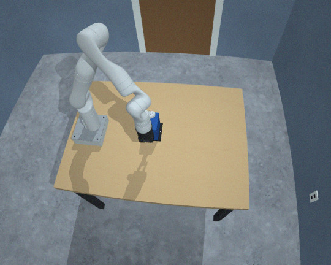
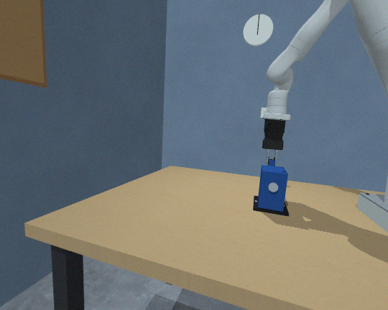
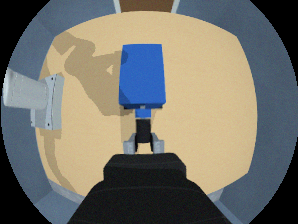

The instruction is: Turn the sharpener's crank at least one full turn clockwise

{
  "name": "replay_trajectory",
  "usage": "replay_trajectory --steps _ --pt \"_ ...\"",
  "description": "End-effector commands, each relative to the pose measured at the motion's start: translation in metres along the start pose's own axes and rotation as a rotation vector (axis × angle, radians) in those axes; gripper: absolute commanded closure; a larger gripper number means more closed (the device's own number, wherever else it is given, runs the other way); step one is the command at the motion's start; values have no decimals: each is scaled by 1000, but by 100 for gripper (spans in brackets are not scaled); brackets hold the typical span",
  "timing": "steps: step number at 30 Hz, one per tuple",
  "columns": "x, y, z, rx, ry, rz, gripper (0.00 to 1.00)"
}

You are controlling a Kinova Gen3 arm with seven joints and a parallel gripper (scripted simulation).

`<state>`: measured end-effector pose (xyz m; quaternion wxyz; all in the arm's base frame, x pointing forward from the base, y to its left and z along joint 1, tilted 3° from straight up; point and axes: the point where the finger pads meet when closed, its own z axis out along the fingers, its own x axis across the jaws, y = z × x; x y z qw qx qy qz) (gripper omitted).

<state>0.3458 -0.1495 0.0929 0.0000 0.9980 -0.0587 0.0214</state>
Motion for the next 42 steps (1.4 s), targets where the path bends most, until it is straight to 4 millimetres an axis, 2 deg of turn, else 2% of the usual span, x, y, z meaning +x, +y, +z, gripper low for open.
replay_trajectory --steps 1,37,42 --pt "0 -1 2 3 1 1 100" --pt "0 -1 2 3 1 1 100" --pt "6 0 1 1 6 -1 100"
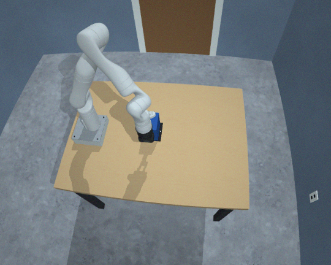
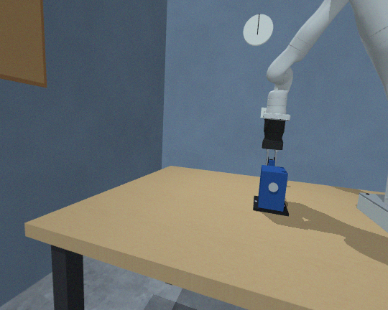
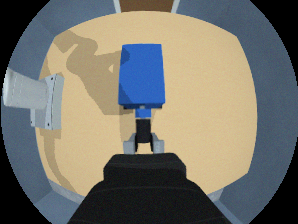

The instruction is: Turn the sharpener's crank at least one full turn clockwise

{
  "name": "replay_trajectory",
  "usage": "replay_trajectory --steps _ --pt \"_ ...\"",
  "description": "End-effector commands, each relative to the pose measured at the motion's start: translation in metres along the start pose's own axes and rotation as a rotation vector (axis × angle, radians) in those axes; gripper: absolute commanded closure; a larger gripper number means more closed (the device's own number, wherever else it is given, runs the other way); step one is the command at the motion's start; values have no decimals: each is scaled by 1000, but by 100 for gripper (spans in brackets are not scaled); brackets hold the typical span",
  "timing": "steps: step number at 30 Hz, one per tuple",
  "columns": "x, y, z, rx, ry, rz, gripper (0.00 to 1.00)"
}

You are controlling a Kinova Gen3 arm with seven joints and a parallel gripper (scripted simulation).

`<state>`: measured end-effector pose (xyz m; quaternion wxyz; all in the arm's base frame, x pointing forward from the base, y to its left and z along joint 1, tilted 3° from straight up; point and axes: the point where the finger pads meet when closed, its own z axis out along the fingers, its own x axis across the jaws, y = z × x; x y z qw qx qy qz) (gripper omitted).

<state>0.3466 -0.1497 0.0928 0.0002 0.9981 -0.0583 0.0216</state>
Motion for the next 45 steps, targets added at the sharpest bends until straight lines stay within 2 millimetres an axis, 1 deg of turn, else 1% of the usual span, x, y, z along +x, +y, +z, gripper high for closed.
replay_trajectory --steps 1,14,20,27,29,39,45 --pt "7 0 0 1 6 -1 100" --pt "23 0 4 1 6 -1 100" --pt "36 0 12 1 6 -1 100" --pt "47 0 25 1 6 -1 100" --pt "47 0 25 1 6 -1 100" --pt "52 0 44 2 3 1 100" --pt "52 0 49 2 2 1 100"
